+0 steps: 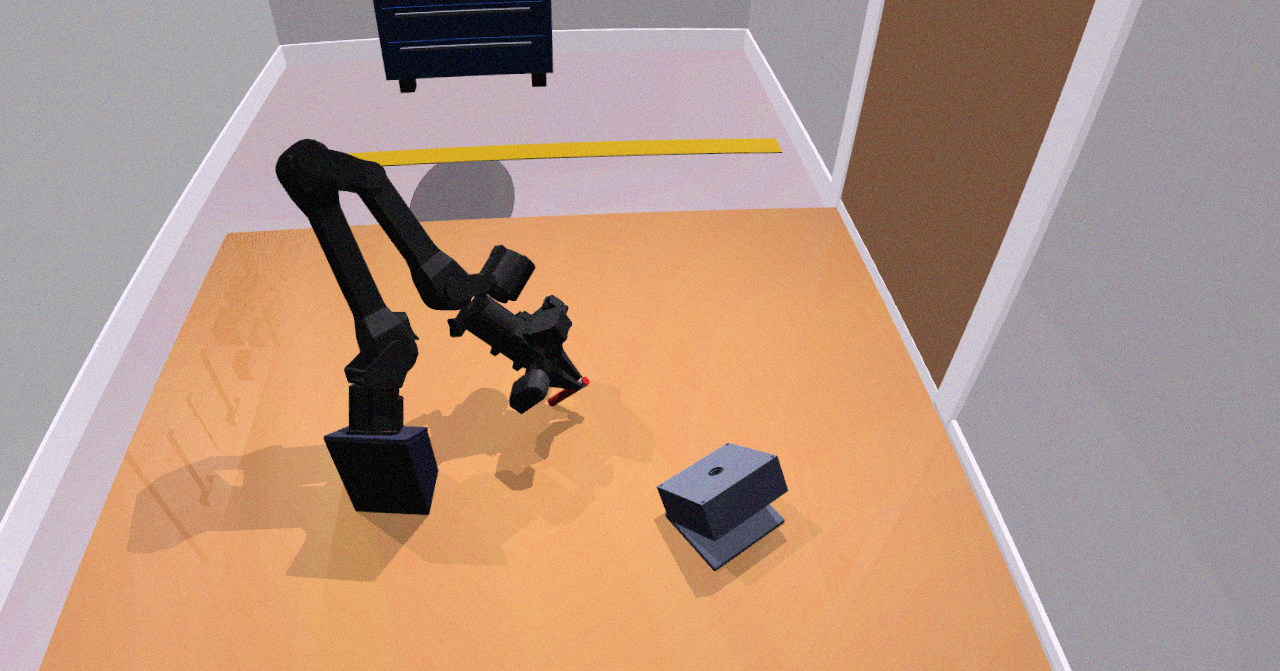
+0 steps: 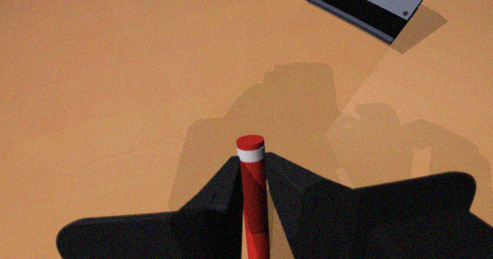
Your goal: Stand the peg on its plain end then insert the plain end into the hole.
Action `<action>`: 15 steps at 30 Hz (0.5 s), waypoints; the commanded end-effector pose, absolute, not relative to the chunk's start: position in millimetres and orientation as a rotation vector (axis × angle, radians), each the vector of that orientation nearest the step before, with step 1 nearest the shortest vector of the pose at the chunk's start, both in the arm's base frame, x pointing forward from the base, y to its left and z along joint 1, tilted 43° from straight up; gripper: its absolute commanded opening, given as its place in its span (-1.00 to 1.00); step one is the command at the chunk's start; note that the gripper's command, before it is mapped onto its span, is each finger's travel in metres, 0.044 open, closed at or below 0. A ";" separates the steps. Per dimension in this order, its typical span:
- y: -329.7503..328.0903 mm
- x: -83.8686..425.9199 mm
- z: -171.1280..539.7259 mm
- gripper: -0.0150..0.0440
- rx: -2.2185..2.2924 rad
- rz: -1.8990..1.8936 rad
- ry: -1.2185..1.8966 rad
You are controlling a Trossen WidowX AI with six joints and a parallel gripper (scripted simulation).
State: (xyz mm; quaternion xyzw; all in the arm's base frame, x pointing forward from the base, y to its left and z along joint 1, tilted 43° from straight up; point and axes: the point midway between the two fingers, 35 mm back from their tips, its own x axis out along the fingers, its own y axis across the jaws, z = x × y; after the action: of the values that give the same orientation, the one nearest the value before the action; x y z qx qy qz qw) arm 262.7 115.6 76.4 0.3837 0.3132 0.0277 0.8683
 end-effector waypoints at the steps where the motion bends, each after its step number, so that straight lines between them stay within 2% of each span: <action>1: 115.3 260.6 79.9 -0.33 0.813 0.048 0.616; 15: 116.4 251.2 80.9 -0.33 0.810 -0.002 0.502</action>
State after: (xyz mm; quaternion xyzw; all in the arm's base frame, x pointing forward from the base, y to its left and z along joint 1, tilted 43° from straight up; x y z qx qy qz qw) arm 252.8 116.8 79.2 0.3854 0.2547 0.0034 0.8869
